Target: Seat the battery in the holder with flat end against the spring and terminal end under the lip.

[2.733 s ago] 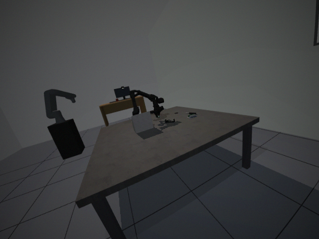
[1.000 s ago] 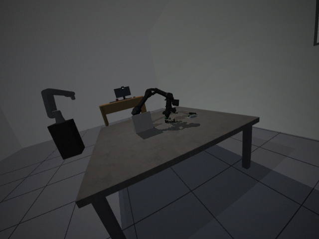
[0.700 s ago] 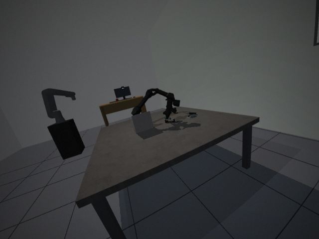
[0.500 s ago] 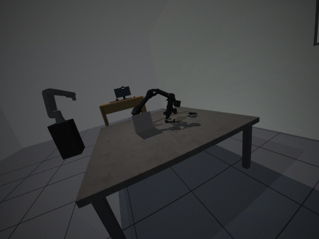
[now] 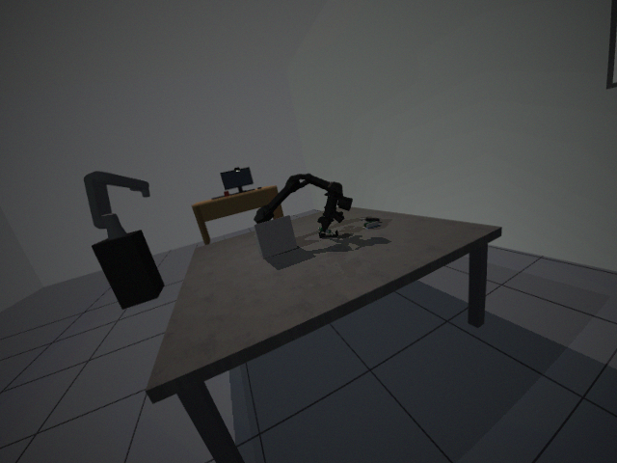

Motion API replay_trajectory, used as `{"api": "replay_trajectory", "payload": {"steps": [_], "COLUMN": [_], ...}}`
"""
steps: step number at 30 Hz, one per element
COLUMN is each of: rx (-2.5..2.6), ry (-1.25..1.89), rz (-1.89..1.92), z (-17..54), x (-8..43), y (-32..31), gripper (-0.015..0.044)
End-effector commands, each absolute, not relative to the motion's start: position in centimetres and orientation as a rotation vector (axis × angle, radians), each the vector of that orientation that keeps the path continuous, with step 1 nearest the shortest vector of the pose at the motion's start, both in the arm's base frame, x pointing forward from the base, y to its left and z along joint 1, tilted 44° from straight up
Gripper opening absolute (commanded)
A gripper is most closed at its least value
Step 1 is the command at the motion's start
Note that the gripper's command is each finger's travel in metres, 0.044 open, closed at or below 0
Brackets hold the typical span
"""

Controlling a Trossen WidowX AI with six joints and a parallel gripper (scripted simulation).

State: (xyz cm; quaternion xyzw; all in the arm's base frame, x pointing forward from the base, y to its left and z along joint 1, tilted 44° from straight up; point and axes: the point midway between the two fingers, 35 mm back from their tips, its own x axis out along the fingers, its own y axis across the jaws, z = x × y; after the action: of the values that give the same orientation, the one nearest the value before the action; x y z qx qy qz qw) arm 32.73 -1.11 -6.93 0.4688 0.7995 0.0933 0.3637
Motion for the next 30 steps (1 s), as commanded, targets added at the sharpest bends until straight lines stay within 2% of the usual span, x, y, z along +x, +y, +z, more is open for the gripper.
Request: {"api": "replay_trajectory", "payload": {"steps": [1, 30], "rx": [1.209, 1.209], "ry": [2.062, 2.094], "rz": [0.262, 0.309], "z": [-7.0, -8.0], "x": [32.9, 33.8], "y": [-1.1, -1.4], "gripper": [0.0072, 0.0072]}}
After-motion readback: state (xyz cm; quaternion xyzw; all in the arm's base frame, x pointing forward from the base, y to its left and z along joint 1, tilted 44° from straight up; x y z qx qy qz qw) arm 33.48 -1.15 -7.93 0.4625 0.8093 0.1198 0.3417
